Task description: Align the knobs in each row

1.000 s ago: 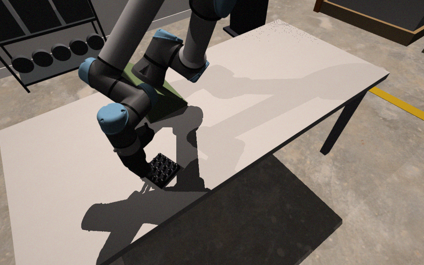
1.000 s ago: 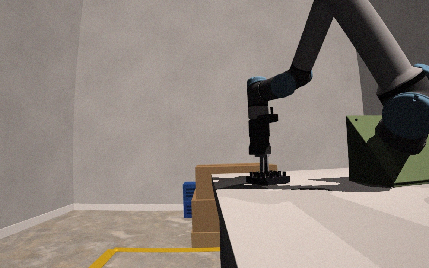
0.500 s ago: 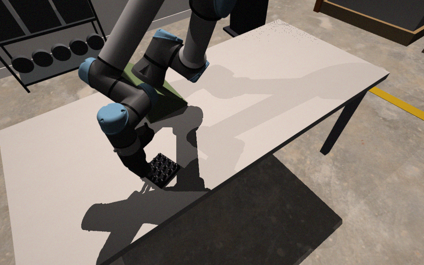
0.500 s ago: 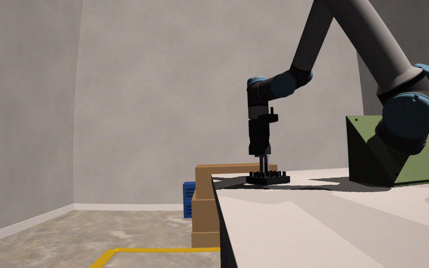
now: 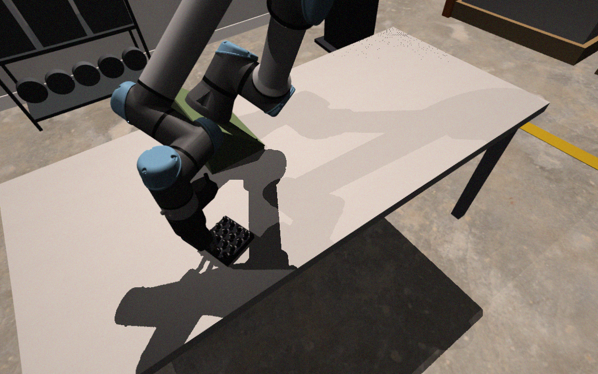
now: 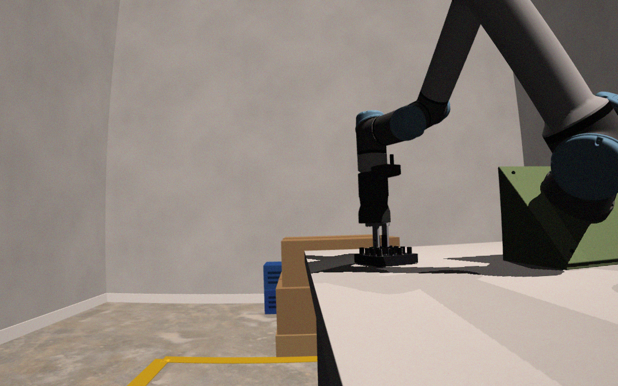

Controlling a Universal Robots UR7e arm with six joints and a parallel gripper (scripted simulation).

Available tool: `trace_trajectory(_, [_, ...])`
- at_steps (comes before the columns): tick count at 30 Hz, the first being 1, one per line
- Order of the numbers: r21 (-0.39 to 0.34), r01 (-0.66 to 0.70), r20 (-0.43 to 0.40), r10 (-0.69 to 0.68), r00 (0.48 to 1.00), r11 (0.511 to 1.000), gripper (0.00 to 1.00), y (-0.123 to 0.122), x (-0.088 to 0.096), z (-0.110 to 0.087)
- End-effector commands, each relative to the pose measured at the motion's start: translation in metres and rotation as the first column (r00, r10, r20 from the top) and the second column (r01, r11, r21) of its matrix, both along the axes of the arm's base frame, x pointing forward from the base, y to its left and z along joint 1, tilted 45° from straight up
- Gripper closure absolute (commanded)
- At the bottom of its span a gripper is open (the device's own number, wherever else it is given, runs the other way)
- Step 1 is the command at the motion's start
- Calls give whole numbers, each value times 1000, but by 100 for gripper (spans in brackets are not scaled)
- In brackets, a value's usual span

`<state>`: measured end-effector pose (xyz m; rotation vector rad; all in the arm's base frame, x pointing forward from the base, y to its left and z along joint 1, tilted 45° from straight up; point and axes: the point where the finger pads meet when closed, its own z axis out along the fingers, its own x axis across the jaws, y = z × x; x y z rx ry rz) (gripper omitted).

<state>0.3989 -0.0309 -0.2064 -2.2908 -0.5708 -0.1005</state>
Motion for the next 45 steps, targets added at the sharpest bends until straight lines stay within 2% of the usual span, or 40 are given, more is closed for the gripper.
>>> trace_trajectory(1, [-1,-1,1,1,1000,1000,54,0,1,0])
trace_trajectory(11, [-2,-1,3,1,1000,1000,54,-2,1,1])
trace_trajectory(29, [-4,1,4,-1,1000,1000,54,-29,6,27])
trace_trajectory(45, [-1,0,2,0,1000,1000,54,-28,5,27])
